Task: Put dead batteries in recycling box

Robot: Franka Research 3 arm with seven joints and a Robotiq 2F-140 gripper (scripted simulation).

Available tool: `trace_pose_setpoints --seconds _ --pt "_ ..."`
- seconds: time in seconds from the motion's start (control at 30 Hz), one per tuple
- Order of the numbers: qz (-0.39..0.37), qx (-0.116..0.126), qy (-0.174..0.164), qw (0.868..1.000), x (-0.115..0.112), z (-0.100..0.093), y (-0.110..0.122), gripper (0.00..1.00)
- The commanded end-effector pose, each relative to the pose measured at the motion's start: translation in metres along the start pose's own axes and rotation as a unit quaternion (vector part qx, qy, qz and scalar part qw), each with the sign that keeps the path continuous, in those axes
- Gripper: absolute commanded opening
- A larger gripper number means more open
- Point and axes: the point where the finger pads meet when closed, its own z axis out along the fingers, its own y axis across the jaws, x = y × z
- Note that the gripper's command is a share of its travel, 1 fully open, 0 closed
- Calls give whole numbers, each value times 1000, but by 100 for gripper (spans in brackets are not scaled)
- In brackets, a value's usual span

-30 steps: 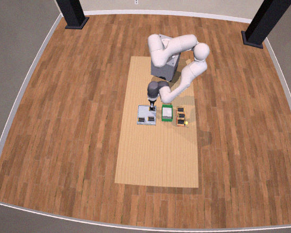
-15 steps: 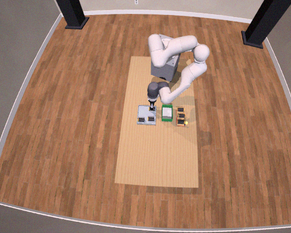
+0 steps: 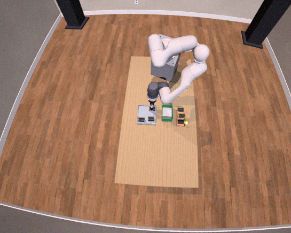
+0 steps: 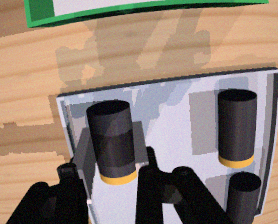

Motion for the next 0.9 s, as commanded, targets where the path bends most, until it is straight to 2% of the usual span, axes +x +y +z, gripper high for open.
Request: trace_pose_setpoints --seconds 0.0,0.57,0.87 --pt "-4 0 2 1000 1 1 0 16" --pt "-4 0 2 1000 1 -1 0 16" --pt "-4 0 2 1000 1 -37 0 16"
